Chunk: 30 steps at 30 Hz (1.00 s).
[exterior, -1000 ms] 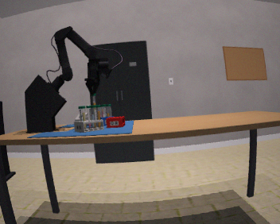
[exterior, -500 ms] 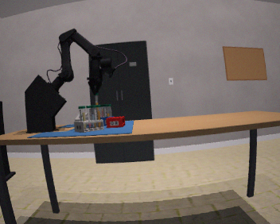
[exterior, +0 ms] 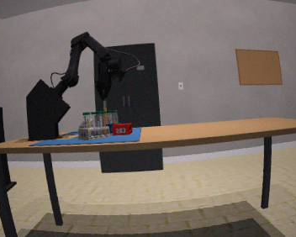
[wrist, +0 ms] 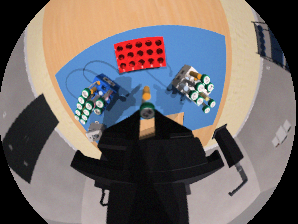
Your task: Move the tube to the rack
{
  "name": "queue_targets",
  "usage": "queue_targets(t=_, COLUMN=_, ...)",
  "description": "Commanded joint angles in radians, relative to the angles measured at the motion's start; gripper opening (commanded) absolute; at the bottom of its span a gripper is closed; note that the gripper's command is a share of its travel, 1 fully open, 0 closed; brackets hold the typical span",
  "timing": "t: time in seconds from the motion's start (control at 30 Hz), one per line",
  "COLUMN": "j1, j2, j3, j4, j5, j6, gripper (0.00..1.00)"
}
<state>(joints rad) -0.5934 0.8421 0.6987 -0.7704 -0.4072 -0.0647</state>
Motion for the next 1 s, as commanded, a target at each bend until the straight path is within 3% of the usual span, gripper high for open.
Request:
queue_targets(t=0.0, j1=-0.034, j2=0.024, j3=0.04, j4=-0.001, j5=-0.052, j6=-0.089, gripper=0.0)
queue_targets(t=0.97, j1=-0.026, j2=-0.003, j3=0.039, j4=0.001, j5=-0.042, j6=-0.924, gripper=0.0)
